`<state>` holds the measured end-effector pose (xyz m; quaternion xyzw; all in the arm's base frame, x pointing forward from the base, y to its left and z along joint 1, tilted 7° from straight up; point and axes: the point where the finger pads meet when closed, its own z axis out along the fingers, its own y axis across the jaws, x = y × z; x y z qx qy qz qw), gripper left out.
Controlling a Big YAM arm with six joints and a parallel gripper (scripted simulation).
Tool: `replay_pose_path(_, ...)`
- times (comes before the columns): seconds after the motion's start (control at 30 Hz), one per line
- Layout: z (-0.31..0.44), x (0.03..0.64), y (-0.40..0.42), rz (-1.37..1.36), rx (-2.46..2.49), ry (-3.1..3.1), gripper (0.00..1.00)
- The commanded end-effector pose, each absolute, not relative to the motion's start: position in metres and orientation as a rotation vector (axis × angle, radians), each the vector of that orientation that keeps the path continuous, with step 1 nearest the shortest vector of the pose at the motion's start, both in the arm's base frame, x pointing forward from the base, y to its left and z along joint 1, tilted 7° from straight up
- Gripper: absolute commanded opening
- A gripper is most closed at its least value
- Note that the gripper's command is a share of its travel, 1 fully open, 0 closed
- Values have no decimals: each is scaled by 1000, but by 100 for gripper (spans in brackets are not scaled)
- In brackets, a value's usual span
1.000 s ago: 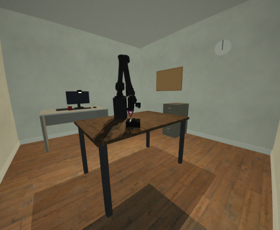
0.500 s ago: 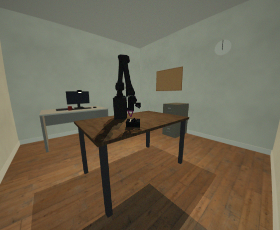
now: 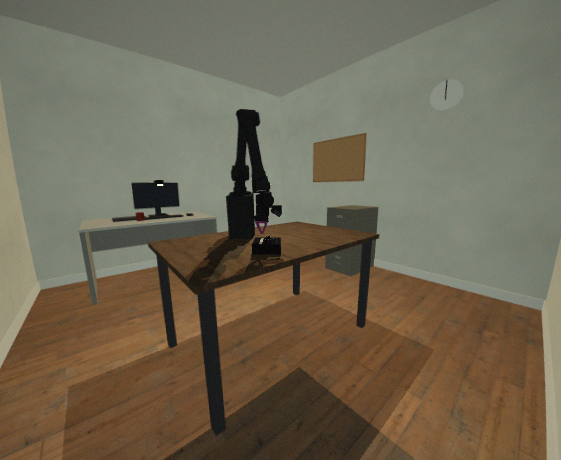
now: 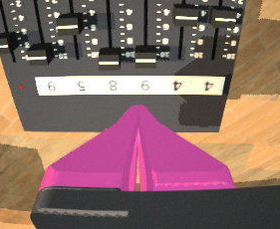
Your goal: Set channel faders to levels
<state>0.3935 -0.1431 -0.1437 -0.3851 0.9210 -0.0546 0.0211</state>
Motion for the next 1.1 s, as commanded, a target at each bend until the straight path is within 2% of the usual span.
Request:
replay_pose_path(0.0, -126, 417, -152, -234, -1186, 2794, 0)
replay_pose_path(1.07, -159, 411, -154, -200, -1195, 2820, 0)
